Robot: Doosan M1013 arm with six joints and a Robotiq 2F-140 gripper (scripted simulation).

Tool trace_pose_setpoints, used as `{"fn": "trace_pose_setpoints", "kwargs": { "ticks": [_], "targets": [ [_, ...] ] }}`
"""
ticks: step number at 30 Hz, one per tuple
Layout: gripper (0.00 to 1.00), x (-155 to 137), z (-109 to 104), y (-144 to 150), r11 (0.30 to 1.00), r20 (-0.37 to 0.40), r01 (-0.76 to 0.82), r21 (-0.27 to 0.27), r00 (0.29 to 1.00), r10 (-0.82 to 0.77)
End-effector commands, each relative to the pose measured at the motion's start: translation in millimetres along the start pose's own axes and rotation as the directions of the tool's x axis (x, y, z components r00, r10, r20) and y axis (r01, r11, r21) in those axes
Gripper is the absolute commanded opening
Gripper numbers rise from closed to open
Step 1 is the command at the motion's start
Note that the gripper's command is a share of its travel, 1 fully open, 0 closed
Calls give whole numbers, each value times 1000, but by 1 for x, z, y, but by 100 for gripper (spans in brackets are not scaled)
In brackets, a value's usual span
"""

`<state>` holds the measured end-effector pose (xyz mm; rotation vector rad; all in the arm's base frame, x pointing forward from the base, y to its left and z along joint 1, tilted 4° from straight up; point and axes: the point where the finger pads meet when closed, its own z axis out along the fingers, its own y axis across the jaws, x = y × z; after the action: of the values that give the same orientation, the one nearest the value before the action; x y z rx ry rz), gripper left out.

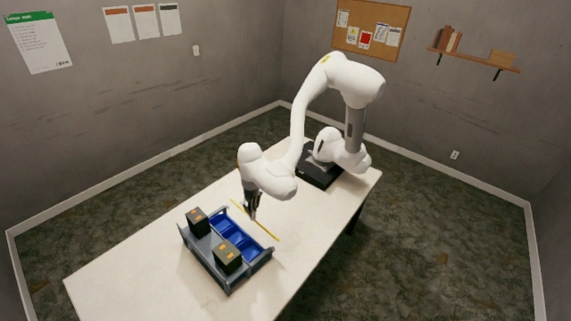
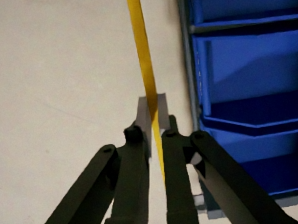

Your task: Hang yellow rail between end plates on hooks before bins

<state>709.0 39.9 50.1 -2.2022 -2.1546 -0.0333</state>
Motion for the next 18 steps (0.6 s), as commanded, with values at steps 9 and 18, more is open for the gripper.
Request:
{"fn": "trace_pose_setpoints", "kwargs": {
  "ticks": [9, 18],
  "targets": [
    [10, 0, 1, 0, 1000, 0, 0, 0, 1000, 0],
    [10, 0, 6, 0, 1000, 0, 0, 0, 1000, 0]
  ]
}}
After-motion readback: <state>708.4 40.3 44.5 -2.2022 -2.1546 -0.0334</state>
